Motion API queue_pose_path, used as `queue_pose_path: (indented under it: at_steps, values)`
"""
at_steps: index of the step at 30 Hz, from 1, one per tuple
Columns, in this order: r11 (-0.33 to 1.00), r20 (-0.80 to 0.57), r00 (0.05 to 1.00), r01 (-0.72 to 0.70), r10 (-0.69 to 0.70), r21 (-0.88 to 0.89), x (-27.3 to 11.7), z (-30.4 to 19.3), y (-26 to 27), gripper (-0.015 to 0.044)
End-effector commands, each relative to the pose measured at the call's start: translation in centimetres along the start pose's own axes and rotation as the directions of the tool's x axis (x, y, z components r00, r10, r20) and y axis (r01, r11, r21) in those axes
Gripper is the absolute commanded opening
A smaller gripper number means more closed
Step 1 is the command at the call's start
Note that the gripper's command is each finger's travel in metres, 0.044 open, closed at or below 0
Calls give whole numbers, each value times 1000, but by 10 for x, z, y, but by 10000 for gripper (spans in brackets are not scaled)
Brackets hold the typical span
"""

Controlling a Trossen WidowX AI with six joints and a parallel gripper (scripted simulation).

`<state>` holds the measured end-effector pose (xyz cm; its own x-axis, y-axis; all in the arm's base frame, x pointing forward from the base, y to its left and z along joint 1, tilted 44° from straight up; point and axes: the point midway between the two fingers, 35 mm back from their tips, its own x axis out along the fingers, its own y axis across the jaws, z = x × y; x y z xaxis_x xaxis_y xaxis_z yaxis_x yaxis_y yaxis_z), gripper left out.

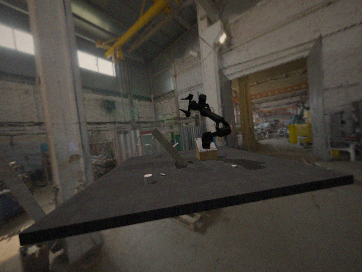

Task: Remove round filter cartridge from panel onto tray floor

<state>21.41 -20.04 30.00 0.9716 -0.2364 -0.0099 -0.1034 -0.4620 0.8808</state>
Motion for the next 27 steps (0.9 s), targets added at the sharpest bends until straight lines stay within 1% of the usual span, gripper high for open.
queue_pose_path:
  at_steps: [1, 3, 6, 8, 11, 14, 16, 27]
  values:
    - [1000, -3, 1000, 10, -10, -3, 2, 0, -2, 374]
    - [996, -32, 996, 86, -87, -33, 14, 2, -21, 321]
    - [961, -114, 958, 249, -262, -119, 37, 0, -67, 242]
    - [922, -176, 911, 340, -372, -187, 48, -6, -99, 190]
    - [846, -275, 809, 441, -520, -300, 58, -19, -148, 114]
    - [763, -374, 672, 492, -639, -419, 59, -37, -196, 114]
    - [729, -414, 605, 499, -680, -468, 57, -46, -216, 114]
    - [724, -418, 596, 500, -685, -475, 57, -47, -219, 114]
